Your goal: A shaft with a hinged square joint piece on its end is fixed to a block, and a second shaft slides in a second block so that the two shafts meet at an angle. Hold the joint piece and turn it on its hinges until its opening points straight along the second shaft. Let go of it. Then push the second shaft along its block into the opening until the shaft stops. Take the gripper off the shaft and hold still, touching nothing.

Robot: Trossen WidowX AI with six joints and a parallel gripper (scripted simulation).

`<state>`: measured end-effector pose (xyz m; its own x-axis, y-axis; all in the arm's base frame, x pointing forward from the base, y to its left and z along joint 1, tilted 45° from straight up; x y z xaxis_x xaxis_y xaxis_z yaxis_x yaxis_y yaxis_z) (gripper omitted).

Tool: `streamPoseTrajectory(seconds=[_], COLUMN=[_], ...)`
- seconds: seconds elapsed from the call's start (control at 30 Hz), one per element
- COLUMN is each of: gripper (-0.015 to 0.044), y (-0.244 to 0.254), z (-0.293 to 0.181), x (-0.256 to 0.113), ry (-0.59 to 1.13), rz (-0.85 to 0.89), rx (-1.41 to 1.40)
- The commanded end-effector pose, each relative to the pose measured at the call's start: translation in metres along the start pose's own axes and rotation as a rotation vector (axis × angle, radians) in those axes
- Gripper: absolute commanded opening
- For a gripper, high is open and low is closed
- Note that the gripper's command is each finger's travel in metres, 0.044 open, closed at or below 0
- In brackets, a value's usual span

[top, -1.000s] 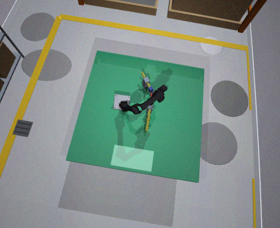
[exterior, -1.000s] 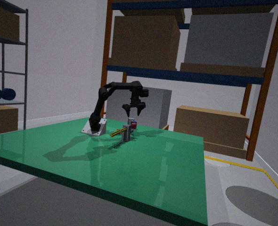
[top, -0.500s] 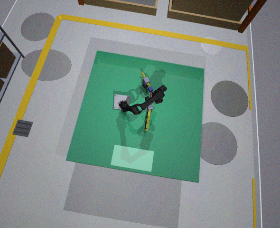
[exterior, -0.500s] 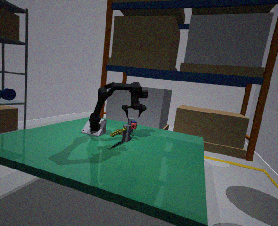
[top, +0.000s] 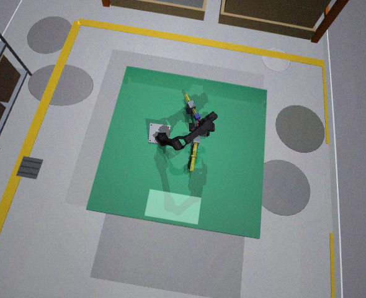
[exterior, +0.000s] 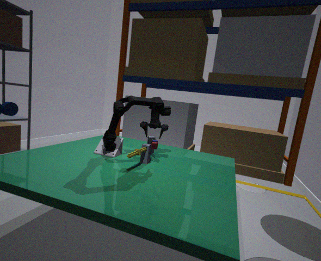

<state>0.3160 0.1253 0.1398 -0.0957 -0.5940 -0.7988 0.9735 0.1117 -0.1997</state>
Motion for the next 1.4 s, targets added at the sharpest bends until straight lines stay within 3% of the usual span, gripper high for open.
streamPoseTrajectory(seconds=[0.0,0.8,1.37], gripper=[0.044,0.044,0.044], y=[0.0,-0.001,0.015], z=[0.0,0.009,-0.058], x=[0.002,0.08,0.089], ry=[-0.007,-0.009,-0.005], rz=[0.001,0.002,0.004], rx=[0.03,0.03,0.031])
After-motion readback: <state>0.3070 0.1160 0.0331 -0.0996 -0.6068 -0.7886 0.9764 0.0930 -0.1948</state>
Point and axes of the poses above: the point midway between the two fingers, 35 mm back from their tips, its own x axis out along the fingers, its own y axis across the jaws, z = x × y, the point moved 7 cm from there along -x, back along the fingers, and after that the axes turned 12 degrees about -x, right-handed, at the moved point
